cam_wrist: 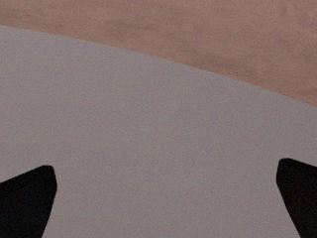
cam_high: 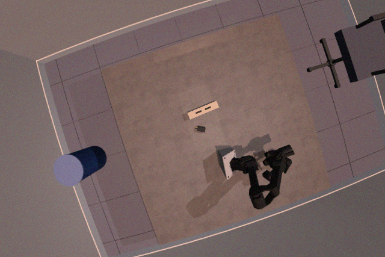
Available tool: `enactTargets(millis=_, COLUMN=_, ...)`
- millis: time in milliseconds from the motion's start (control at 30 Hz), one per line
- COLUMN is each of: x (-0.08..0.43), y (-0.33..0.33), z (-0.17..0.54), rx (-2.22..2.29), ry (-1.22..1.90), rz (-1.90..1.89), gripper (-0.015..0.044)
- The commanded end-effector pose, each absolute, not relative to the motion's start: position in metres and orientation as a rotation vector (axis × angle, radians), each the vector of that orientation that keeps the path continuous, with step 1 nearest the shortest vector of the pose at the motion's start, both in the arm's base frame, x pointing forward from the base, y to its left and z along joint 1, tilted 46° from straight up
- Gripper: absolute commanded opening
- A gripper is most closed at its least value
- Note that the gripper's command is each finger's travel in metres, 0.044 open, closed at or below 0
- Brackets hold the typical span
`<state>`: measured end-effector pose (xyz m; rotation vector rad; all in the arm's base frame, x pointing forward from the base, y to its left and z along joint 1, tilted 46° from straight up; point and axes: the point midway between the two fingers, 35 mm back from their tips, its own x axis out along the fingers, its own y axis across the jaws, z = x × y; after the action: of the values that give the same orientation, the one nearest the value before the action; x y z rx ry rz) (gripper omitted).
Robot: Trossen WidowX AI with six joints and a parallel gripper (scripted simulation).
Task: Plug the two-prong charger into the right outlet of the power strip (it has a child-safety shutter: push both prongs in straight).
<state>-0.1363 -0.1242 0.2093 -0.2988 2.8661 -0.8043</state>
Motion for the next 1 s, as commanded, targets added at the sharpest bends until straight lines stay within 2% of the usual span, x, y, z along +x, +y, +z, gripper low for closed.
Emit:
enactTargets(millis=0, x=-0.128, y=-0.139, z=0.207, rx=-0.381, ry=2.809, rz=-0.81, gripper=0.044)
enactTargets(millis=967, x=-0.041, y=-0.219, z=0.186, rx=-0.804, ry=2.471, rz=-0.657, gripper=0.044)
